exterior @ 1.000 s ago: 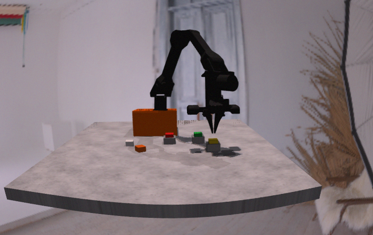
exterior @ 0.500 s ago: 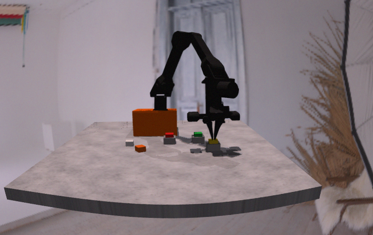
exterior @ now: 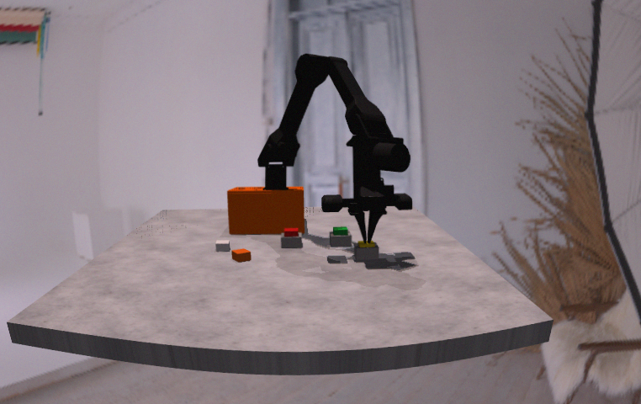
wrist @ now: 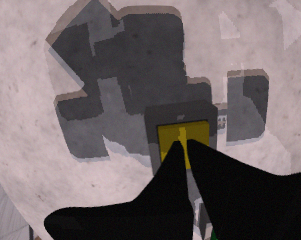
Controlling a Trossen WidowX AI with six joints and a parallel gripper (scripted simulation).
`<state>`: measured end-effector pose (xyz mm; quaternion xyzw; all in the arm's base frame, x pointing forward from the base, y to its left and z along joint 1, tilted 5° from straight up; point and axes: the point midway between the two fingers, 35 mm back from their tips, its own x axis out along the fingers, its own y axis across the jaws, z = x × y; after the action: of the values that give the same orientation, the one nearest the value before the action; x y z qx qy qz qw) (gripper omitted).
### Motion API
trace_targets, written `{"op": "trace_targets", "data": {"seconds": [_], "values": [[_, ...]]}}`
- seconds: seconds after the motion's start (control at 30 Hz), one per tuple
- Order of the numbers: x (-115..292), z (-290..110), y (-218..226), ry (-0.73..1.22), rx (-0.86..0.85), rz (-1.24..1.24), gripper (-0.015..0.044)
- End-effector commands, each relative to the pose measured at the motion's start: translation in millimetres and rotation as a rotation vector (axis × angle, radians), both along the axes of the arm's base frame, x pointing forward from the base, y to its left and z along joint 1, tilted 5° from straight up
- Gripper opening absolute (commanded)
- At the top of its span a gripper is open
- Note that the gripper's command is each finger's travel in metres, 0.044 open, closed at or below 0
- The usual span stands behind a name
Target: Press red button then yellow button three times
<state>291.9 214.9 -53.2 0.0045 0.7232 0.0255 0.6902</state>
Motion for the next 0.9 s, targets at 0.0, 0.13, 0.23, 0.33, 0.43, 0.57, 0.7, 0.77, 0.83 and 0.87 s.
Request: {"op": "trace_targets", "data": {"seconds": [0.0, 0.13, 0.23, 0.33, 0.43, 0.57, 0.7, 0.77, 0.83, 0.87], "values": [[-1.9, -1.3, -0.6, 0.007, -0.001, -0.004, 0.0020], [-1.9, -1.3, -0.6, 0.007, -0.001, -0.004, 0.0020], [0.4, 22.6, -1.1, 0.004, 0.000, -0.003, 0.0020], [0.2, 33.3, -1.9, 0.007, -0.001, -0.004, 0.0020], [0.2, 33.0, -1.9, 0.007, -0.001, -0.004, 0.0020], [0.1, 27.5, -1.5, 0.007, -0.001, -0.004, 0.0020], [-0.2, 20.9, -1.2, 0.007, -0.001, -0.004, 0.0020], [-0.4, 17.5, -1.1, 0.007, -0.001, -0.004, 0.0020], [-0.6, 14.2, -0.9, 0.007, -0.001, -0.004, 0.0020], [-0.7, 12.6, -0.9, 0.007, -0.001, -0.004, 0.0020]]}}
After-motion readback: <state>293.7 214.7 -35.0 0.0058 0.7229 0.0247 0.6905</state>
